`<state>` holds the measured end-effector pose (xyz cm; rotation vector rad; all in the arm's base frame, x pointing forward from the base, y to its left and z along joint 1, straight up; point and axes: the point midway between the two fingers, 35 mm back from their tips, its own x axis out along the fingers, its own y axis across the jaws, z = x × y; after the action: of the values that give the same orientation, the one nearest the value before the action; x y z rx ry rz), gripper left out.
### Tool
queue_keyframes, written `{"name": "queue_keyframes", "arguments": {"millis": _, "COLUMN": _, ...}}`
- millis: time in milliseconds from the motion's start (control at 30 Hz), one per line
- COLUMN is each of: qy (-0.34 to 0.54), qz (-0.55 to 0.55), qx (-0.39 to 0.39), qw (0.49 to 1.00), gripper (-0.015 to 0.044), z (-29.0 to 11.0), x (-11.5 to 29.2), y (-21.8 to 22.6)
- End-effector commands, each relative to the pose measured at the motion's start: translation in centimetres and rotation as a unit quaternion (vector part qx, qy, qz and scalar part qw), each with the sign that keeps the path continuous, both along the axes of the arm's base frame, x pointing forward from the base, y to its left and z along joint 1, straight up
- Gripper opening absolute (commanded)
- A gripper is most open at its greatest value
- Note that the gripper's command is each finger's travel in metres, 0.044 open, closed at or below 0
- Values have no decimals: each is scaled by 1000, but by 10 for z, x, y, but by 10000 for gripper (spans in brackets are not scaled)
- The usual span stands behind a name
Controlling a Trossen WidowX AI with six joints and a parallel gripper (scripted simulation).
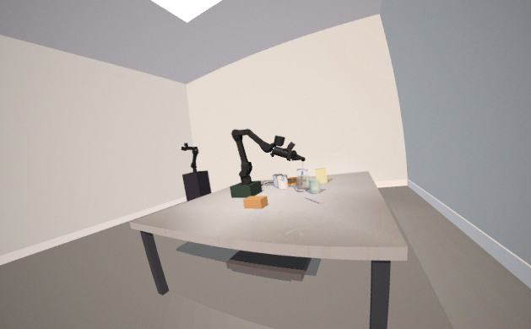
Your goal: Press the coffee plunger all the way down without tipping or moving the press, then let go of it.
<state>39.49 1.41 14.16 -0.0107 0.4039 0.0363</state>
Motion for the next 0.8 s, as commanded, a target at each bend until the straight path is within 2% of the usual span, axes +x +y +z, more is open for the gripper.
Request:
{"name": "queue_keyframes", "arguments": {"millis": 0, "qy": 49, "qz": -2, "qx": -1, "qw": 999, "gripper": 121, "z": -38, "x": -6, "y": 0}}
{"name": "queue_keyframes", "arguments": {"millis": 767, "qy": 48, "qz": -2, "qx": 0, "qw": 999, "gripper": 121, "z": -36, "x": 7, "y": 1}}
